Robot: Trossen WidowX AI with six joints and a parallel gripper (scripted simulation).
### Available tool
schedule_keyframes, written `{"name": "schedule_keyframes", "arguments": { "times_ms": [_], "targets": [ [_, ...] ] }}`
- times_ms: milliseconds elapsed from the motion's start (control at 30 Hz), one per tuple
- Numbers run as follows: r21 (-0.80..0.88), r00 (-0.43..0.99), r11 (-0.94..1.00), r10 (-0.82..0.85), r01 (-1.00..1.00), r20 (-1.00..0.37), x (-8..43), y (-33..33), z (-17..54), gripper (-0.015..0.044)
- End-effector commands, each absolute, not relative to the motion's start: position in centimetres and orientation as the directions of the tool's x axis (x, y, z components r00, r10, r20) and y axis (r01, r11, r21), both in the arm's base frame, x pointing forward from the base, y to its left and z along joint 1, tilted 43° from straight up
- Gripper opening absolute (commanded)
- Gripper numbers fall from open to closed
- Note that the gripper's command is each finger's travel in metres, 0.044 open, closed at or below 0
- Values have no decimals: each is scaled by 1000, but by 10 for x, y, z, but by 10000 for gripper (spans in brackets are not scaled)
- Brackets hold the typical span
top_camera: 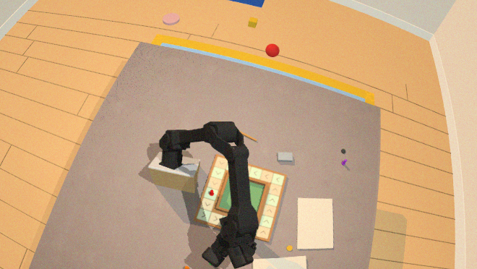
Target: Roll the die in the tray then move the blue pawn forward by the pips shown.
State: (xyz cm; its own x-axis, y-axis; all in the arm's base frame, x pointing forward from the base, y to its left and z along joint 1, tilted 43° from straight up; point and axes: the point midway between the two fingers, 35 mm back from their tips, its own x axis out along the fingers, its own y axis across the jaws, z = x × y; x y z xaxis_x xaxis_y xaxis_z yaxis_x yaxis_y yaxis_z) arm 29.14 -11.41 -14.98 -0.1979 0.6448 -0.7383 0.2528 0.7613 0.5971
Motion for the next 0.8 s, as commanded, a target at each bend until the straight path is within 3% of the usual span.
{"name": "schedule_keyframes", "arguments": {
  "times_ms": [0, 167, 767],
  "targets": [
    [595, -195, 766, 640, 244, -743, 296, -130, -133, 0],
    [589, -195, 765, 639, 260, -744, 297, -130, -127, 0],
    [393, -189, 661, 630, 639, -753, 308, -58, -78, 0]
  ]
}}
